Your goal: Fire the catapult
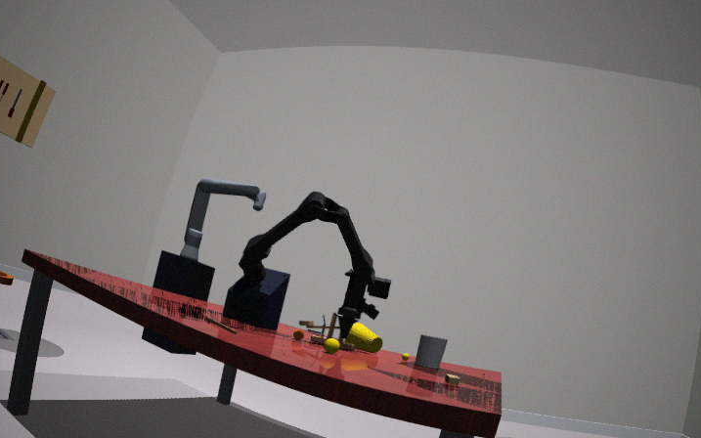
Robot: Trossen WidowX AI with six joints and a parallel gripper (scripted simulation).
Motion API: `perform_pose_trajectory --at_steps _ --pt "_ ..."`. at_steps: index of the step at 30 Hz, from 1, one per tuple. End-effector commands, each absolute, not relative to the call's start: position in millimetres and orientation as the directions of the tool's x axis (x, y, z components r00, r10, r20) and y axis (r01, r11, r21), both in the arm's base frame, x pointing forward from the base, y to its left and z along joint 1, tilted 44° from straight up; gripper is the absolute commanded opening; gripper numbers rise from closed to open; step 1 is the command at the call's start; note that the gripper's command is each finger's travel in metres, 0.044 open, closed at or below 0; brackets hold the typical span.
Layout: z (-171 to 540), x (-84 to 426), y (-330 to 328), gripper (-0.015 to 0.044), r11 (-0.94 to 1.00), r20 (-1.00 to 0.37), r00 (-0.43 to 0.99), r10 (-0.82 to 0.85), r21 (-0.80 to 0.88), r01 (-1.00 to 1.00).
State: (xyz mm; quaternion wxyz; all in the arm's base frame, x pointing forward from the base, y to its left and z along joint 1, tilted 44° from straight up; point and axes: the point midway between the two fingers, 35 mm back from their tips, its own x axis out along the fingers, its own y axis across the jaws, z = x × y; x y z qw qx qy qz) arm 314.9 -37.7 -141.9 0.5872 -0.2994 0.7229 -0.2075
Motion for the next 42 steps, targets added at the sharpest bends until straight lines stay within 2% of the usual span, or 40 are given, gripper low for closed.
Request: perform_pose_trajectory --at_steps 1,6,12,16,42 --pt "-141.6 315.1 -37.4 0.0282 0.735 -0.725 -0.131 -0.676 -0.651 -0.188" --pt "-141.6 315.1 -37.4 0.0151 0.735 -0.725 -0.131 -0.676 -0.651 -0.188" --pt "-141.6 315.1 -37.4 0.0111 0.735 -0.725 -0.131 -0.676 -0.651 -0.188" --pt "-114.0 321.0 -10.7 0.0006 0.736 -0.726 -0.130 -0.675 -0.650 -0.189" --pt "-130.5 319.6 -26.0 0.0000 0.733 -0.723 -0.129 -0.678 -0.653 -0.193"
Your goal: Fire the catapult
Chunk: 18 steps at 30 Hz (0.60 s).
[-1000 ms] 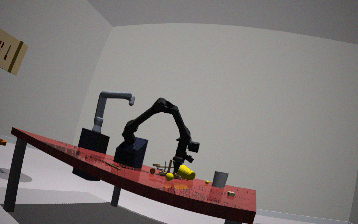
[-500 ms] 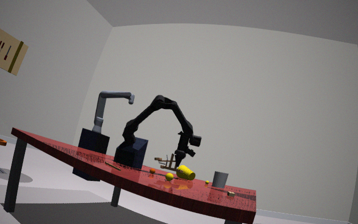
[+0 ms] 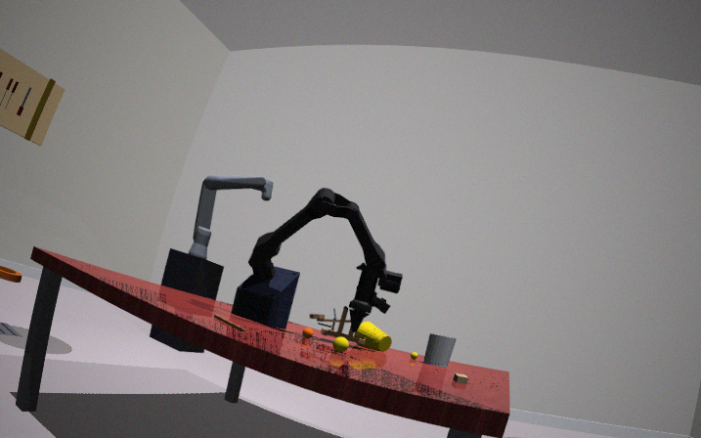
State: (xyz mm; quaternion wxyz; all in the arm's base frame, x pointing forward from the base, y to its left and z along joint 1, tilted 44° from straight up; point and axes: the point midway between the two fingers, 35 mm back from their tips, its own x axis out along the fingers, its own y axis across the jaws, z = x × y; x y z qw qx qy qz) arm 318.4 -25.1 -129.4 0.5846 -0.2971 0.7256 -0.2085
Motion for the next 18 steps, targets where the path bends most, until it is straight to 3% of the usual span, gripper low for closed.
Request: perform_pose_trajectory --at_steps 1,16,18 --pt "-131.7 319.4 -27.1 0.0000 0.732 -0.723 -0.129 -0.679 -0.653 -0.193" --pt "-141.1 315.5 -36.4 0.0000 0.735 -0.723 -0.140 -0.676 -0.651 -0.189" --pt "-141.1 315.5 -36.4 0.0053 0.735 -0.723 -0.140 -0.676 -0.651 -0.189"
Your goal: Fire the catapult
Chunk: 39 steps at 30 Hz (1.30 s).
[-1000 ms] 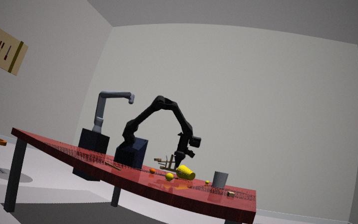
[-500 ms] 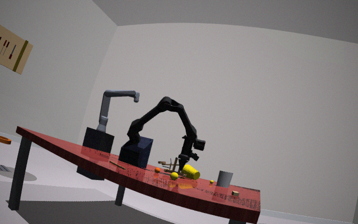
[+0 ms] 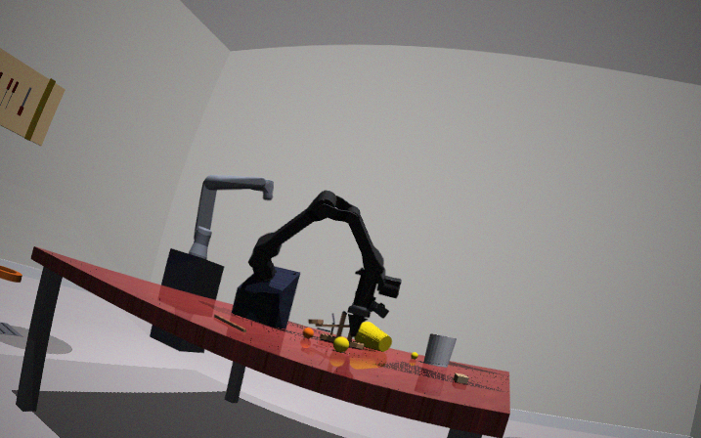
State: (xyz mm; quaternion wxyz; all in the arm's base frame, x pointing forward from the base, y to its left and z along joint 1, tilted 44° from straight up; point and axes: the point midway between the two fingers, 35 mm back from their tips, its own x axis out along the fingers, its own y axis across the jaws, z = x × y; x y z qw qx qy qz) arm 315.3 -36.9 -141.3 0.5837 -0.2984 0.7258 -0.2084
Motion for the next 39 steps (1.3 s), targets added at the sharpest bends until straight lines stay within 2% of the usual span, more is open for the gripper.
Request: perform_pose_trajectory --at_steps 1,12,15,20,39 --pt "-141.1 315.5 -36.4 0.0079 0.735 -0.723 -0.140 -0.676 -0.651 -0.189" --pt "-139.4 316.3 -34.6 0.0368 0.736 -0.724 -0.140 -0.676 -0.650 -0.189" --pt "-113.6 324.7 -7.9 0.0440 0.739 -0.727 -0.138 -0.672 -0.647 -0.189" --pt "-69.3 328.8 32.8 0.0440 0.739 -0.727 -0.139 -0.672 -0.647 -0.190" --pt "-107.9 320.1 -4.1 0.0440 0.732 -0.723 -0.129 -0.679 -0.653 -0.195"
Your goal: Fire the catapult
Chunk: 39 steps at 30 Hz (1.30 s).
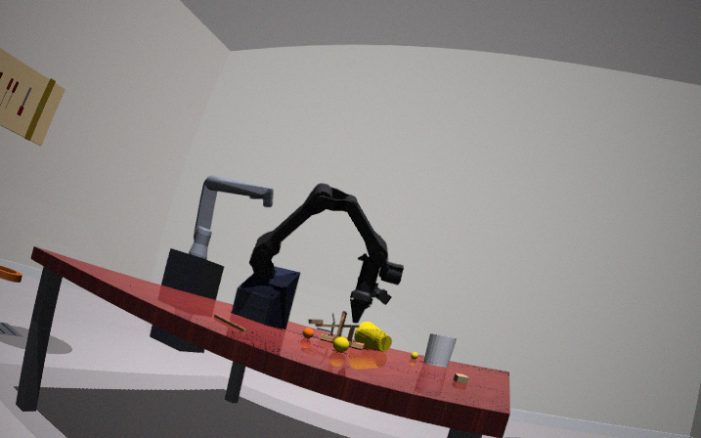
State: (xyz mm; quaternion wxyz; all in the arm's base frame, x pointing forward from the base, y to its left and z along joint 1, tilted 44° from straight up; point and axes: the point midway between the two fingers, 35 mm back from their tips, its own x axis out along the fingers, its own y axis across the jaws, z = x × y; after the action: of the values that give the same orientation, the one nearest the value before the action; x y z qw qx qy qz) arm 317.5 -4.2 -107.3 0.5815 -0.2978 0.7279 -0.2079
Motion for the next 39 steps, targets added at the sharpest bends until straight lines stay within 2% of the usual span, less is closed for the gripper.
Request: perform_pose_trajectory --at_steps 1,32,39 --pt "-109.1 320.0 -5.2 0.0440 0.732 -0.723 -0.129 -0.679 -0.653 -0.195" --pt "-144.3 313.0 -39.4 0.0440 0.730 -0.721 -0.130 -0.681 -0.655 -0.195" --pt "-142.2 314.1 -36.6 0.0256 0.735 -0.725 -0.132 -0.676 -0.651 -0.189"
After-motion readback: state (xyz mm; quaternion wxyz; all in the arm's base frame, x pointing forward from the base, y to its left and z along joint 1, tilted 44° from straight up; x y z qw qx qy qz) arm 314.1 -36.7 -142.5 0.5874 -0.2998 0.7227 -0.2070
